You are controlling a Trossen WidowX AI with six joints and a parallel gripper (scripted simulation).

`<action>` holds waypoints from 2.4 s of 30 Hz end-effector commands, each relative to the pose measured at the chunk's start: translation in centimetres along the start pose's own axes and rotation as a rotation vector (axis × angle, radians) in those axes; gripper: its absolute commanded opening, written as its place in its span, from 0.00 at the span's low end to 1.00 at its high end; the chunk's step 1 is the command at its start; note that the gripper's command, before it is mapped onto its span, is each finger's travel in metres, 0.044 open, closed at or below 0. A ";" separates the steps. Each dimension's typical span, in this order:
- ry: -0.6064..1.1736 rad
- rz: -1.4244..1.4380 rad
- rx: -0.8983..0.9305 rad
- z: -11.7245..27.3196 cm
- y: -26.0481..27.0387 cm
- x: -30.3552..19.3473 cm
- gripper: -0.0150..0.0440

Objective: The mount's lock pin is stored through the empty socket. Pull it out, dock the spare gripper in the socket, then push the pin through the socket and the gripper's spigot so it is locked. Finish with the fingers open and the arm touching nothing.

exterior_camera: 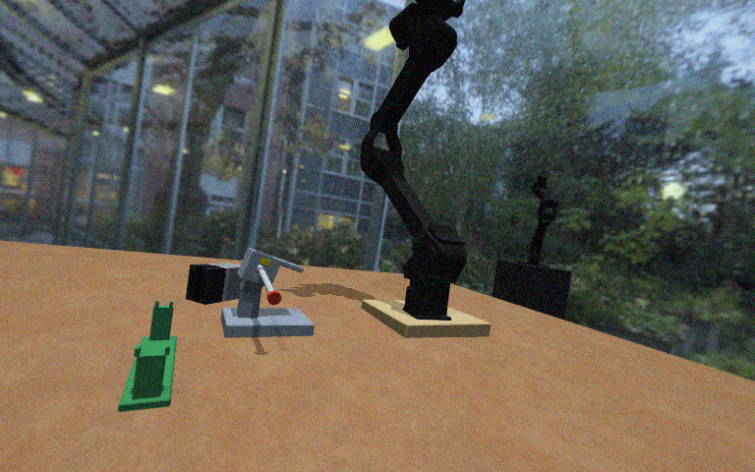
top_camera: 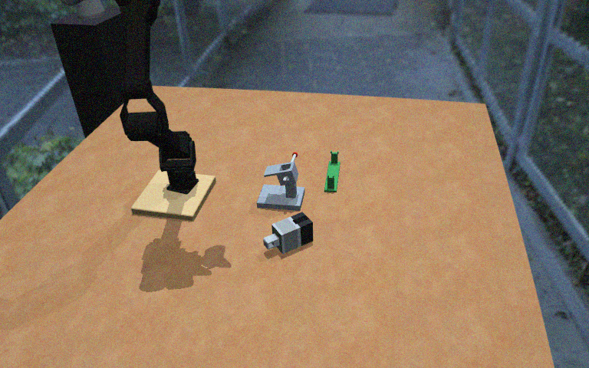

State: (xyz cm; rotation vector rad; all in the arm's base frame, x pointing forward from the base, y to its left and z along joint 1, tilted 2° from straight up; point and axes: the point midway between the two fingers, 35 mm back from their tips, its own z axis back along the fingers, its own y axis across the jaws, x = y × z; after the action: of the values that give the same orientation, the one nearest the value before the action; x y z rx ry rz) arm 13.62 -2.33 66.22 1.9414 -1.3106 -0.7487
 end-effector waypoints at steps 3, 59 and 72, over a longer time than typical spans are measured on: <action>0.086 0.434 0.091 0.3 1.1 -7.2 0.76; 2.793 1.456 -0.311 15.3 -48.2 -7.2 0.76; 2.794 1.456 -0.311 19.4 -53.8 -6.0 0.76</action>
State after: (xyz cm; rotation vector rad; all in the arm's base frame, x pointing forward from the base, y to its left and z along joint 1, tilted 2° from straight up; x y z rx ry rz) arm 26.59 13.94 13.35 -0.0431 -0.0161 1.7379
